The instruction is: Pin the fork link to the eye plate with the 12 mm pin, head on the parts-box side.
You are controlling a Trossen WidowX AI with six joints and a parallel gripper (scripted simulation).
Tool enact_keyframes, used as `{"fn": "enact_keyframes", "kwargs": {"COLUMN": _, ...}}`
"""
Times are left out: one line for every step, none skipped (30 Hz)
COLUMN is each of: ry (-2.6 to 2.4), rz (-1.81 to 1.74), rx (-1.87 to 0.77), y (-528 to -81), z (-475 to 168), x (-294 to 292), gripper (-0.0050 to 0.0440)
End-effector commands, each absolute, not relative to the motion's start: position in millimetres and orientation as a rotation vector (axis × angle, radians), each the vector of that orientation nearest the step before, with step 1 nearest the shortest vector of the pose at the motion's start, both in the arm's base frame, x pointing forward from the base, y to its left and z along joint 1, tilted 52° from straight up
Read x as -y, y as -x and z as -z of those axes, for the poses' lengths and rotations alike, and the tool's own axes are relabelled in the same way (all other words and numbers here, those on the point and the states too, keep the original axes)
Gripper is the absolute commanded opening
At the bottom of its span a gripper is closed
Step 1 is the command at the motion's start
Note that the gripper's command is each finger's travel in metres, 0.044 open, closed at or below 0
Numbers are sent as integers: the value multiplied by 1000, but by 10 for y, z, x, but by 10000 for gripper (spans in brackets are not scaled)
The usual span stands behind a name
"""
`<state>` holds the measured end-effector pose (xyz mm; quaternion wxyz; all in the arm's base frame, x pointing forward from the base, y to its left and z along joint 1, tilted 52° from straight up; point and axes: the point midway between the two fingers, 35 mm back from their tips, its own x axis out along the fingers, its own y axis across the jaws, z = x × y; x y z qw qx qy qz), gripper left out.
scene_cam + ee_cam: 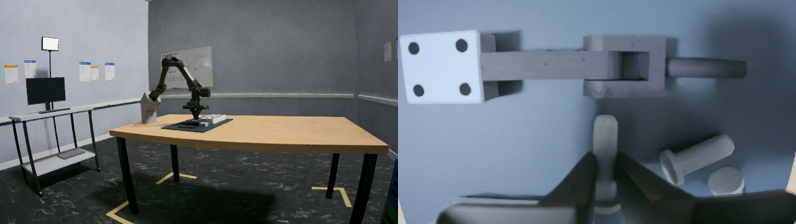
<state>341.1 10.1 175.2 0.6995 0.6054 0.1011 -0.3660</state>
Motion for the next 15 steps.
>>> {"fn": "enact_keyframes", "kwargs": {"ry": -1351, "rz": 810, "rx": -225, "y": -3429, "z": -1754, "x": -94, "gripper": -50}}
{"fn": "enact_keyframes", "kwargs": {"ry": -1350, "rz": 811, "rx": -226, "y": -3433, "z": -1744, "x": -91, "gripper": -50}}
{"fn": "enact_keyframes", "kwargs": {"ry": -1350, "rz": 811, "rx": -226, "y": -3440, "z": -1737, "x": -88, "gripper": -50}}
{"fn": "enact_keyframes", "kwargs": {"ry": -1350, "rz": 811, "rx": -226, "y": -3448, "z": -1730, "x": -84, "gripper": -50}}
{"fn": "enact_keyframes", "kwargs": {"ry": -1350, "rz": 811, "rx": -226, "y": -3456, "z": -1725, "x": -81, "gripper": -50}}
{"fn": "enact_keyframes", "kwargs": {"ry": -1350, "rz": 810, "rx": -225, "y": -3465, "z": -1720, "x": -78, "gripper": -50}}
{"fn": "enact_keyframes", "kwargs": {"ry": -1350, "rz": 810, "rx": -225, "y": -3474, "z": -1714, "x": -75, "gripper": -50}}
{"fn": "enact_keyframes", "kwargs": {"ry": -1350, "rz": 810, "rx": -225, "y": -3482, "z": -1707, "x": -71, "gripper": -50}}
{"fn": "enact_keyframes", "kwargs": {"ry": -1350, "rz": 810, "rx": -225, "y": -3491, "z": -1700, "x": -68, "gripper": -50}}
{"fn": "enact_keyframes", "kwargs": {"ry": -1350, "rz": 810, "rx": -225, "y": -3500, "z": -1693, "x": -64, "gripper": -50}}
{"fn": "enact_keyframes", "kwargs": {"ry": -1350, "rz": 810, "rx": -225, "y": -3500, "z": -1693, "x": -64, "gripper": -50}}
{"fn": "enact_keyframes", "kwargs": {"ry": -1350, "rz": 810, "rx": -225, "y": -3500, "z": -1693, "x": -64, "gripper": -50}}
{"fn": "enact_keyframes", "kwargs": {"ry": -1351, "rz": 809, "rx": -224, "y": -3511, "z": -1693, "x": -64, "gripper": -50}}
{"fn": "enact_keyframes", "kwargs": {"ry": -1351, "rz": 809, "rx": -224, "y": -3519, "z": -1685, "x": -58, "gripper": -50}}
{"fn": "enact_keyframes", "kwargs": {"ry": -1351, "rz": 810, "rx": -225, "y": -3526, "z": -1676, "x": -54, "gripper": -50}}
